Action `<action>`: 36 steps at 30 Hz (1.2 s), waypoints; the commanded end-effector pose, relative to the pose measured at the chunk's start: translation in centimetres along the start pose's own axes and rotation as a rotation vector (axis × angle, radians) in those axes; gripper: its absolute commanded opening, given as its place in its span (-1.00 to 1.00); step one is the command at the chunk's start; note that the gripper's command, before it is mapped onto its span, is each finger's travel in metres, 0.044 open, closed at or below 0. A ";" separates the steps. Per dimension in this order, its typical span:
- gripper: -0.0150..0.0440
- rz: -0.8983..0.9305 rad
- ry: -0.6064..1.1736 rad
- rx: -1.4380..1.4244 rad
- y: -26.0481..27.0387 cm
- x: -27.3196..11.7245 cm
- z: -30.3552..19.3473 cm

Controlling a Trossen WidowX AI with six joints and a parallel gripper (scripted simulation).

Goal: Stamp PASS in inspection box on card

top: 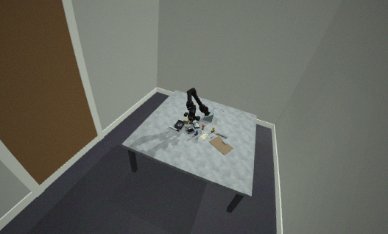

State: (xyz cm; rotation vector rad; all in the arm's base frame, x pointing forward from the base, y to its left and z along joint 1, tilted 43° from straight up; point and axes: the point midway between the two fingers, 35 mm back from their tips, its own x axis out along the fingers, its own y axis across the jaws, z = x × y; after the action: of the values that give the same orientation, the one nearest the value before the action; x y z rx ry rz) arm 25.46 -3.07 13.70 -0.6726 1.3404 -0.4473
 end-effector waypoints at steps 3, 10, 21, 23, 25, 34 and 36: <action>-0.49 0.004 0.002 0.004 0.1 -0.3 0.0; -0.49 0.004 0.002 0.004 0.1 -0.6 0.0; -0.49 0.003 0.002 0.003 0.1 -1.2 -0.1; -0.49 0.003 0.002 0.003 0.1 -1.3 -0.1; -0.49 0.003 0.002 0.003 0.0 -1.4 -0.1; -0.49 0.003 0.002 0.003 0.0 -1.8 -0.1; -0.49 0.003 0.002 0.003 0.0 -1.9 -0.1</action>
State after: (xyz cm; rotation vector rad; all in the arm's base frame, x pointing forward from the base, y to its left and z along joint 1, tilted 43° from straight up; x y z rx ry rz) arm 25.04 -1.96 15.01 -0.6735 1.3402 -0.4473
